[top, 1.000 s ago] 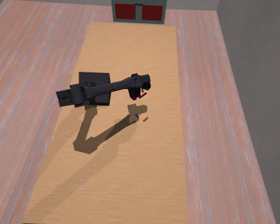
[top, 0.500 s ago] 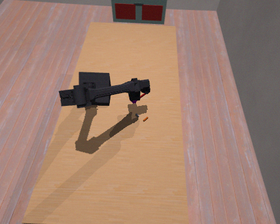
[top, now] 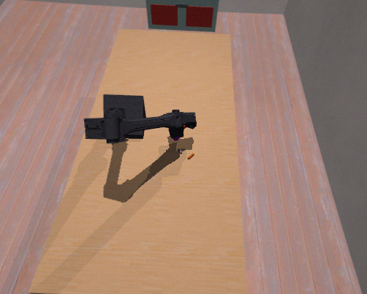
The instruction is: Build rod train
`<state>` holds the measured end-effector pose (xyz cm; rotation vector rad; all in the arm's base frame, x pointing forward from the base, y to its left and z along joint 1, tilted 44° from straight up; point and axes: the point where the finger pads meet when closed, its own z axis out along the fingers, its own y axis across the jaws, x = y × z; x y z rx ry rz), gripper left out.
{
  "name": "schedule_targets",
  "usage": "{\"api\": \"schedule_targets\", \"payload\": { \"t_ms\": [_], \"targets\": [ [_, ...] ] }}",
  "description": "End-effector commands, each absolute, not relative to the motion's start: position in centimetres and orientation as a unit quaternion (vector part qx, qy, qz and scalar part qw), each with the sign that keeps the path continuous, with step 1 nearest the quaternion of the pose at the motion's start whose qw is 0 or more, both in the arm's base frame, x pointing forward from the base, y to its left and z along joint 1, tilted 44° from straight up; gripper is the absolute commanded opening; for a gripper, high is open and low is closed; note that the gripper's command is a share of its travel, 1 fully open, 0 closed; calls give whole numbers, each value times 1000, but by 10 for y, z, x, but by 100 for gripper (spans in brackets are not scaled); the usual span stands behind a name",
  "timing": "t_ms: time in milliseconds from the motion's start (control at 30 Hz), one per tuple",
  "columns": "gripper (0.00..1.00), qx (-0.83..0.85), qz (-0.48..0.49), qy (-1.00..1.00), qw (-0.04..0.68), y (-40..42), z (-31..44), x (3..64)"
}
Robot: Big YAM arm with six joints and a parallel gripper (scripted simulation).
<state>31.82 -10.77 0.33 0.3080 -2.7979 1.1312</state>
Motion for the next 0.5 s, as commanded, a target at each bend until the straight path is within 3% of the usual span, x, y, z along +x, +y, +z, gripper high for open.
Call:
{"api": "schedule_targets", "payload": {
  "t_ms": [0, 467],
  "targets": [
    [4, 108, 374, -920, 56, -114, -1, 320],
    [4, 107, 375, -920, 40, -110, 6, 328]
  ]
}}
